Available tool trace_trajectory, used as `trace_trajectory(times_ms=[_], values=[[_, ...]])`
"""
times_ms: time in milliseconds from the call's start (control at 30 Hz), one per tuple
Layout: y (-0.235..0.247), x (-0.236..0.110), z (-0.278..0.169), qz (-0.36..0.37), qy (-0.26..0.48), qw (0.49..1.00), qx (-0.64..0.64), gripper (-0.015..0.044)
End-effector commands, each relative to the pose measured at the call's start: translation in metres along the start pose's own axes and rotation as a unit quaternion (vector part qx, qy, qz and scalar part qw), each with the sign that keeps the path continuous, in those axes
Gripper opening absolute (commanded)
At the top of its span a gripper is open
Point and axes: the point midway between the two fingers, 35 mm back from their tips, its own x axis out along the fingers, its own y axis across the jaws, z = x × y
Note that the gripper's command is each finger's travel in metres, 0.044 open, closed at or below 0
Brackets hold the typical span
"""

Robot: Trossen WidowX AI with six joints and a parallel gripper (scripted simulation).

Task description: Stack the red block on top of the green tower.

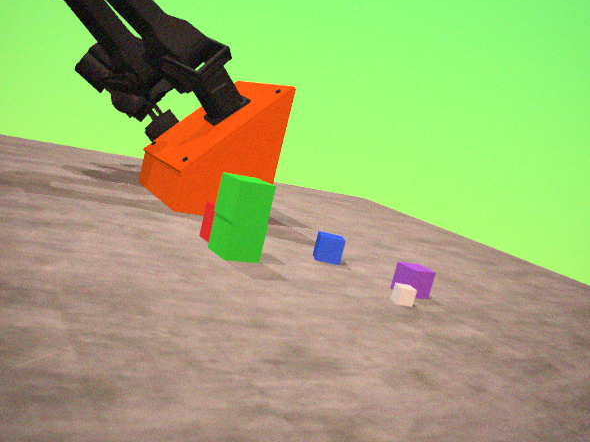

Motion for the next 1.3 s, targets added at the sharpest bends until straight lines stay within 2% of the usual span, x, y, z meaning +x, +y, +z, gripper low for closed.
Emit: trace_trajectory(times_ms=[0,33,633,1267], values=[[0.0,0.0,0.0,0.0,0.001,1.0,-0.001,0.0426],[0.001,0.0,-0.002,0.0,0.002,1.0,-0.003,0.044],[0.031,-0.016,-0.08,0.031,0.113,0.982,-0.149,0.044],[0.077,-0.071,-0.165,0.104,0.235,0.912,-0.319,0.044]])
